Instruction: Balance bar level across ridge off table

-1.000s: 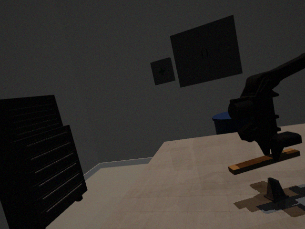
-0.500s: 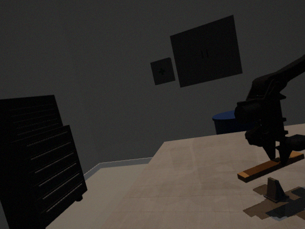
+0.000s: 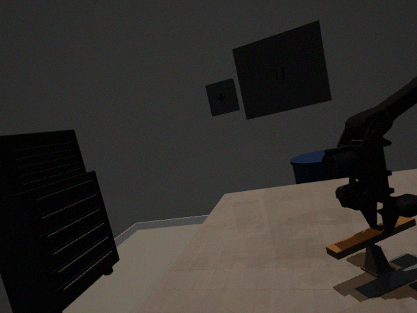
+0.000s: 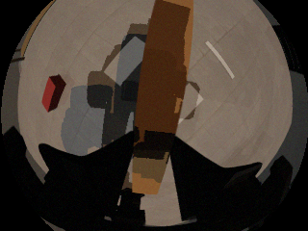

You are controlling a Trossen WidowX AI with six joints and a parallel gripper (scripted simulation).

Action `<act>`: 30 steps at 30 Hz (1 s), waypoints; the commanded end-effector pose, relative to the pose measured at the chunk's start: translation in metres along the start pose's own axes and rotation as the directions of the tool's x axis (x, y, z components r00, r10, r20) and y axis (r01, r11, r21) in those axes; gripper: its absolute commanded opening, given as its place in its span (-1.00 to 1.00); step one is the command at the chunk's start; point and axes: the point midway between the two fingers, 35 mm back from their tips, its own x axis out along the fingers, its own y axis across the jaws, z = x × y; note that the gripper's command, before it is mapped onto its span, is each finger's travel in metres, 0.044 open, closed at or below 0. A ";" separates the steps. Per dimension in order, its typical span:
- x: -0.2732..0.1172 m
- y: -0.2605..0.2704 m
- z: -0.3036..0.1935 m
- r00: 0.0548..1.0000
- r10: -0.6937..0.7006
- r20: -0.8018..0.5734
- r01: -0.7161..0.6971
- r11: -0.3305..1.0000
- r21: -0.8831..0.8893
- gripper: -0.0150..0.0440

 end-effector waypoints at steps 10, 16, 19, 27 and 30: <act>0.010 -0.001 -0.001 1.000 0.004 0.000 -0.004 1.000 -0.008 -0.49; 0.009 -0.001 -0.001 1.000 0.004 0.000 -0.004 1.000 -0.008 -0.49; 0.010 -0.001 -0.001 1.000 0.004 0.000 -0.004 1.000 -0.008 -0.49; 0.010 -0.001 -0.001 1.000 0.004 0.000 -0.004 1.000 -0.008 -0.49; 0.011 -0.001 -0.001 1.000 0.004 0.000 -0.004 1.000 -0.008 -0.49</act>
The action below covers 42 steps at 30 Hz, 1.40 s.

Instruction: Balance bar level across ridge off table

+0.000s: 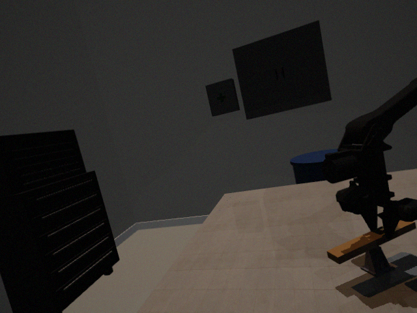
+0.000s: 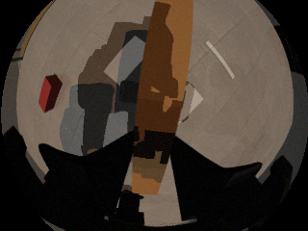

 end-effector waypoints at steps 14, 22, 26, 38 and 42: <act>0.002 0.001 0.000 1.000 0.004 0.002 -0.004 1.000 -0.004 -0.49; 0.002 0.001 0.000 1.000 0.004 0.002 -0.004 1.000 -0.004 -0.49; 0.003 0.001 0.000 1.000 0.004 0.002 -0.004 1.000 -0.004 -0.49; 0.004 0.001 0.000 1.000 0.004 0.002 -0.004 1.000 -0.004 -0.49; 0.004 0.001 0.000 1.000 0.004 0.002 -0.004 1.000 -0.004 -0.49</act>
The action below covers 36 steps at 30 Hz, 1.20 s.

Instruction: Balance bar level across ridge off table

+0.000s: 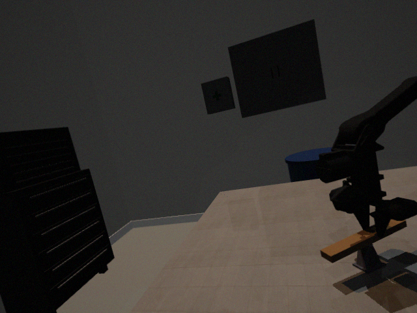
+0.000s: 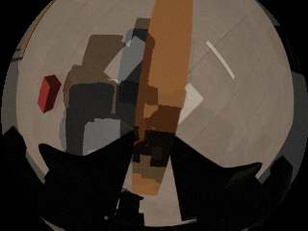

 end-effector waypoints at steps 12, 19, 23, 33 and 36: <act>0.001 0.001 0.000 1.000 0.004 0.002 -0.004 1.000 -0.004 -0.49; 0.002 0.001 0.000 1.000 0.004 0.002 -0.004 1.000 -0.004 -0.49; 0.002 0.001 0.000 1.000 0.004 0.002 -0.004 1.000 -0.004 -0.49; 0.003 0.001 0.000 1.000 0.004 0.002 -0.004 1.000 -0.004 -0.49; 0.003 0.001 0.000 1.000 0.004 0.002 -0.004 1.000 -0.004 -0.49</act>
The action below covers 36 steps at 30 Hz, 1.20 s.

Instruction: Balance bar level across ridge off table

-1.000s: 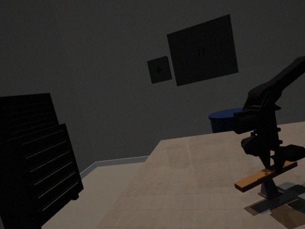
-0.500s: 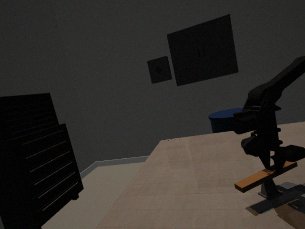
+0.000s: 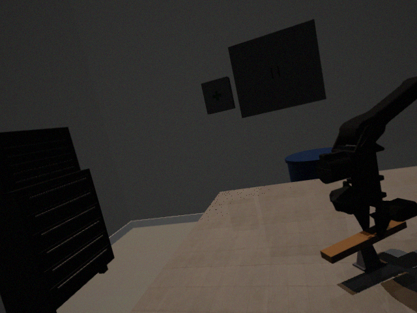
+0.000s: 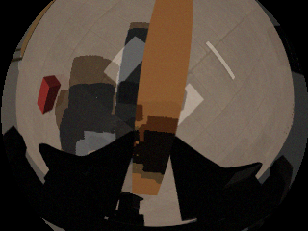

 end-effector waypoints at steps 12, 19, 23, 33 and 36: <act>0.002 0.000 0.000 1.000 0.003 0.000 -0.003 1.000 -0.004 -0.49; 0.002 0.000 0.000 1.000 0.003 0.000 -0.003 1.000 -0.004 -0.49; 0.003 0.000 0.000 1.000 0.003 0.000 -0.003 1.000 -0.004 -0.49; 0.004 0.000 -0.001 1.000 0.003 0.000 -0.003 1.000 -0.004 -0.49; 0.004 0.000 -0.001 1.000 0.003 0.000 -0.003 1.000 -0.004 -0.49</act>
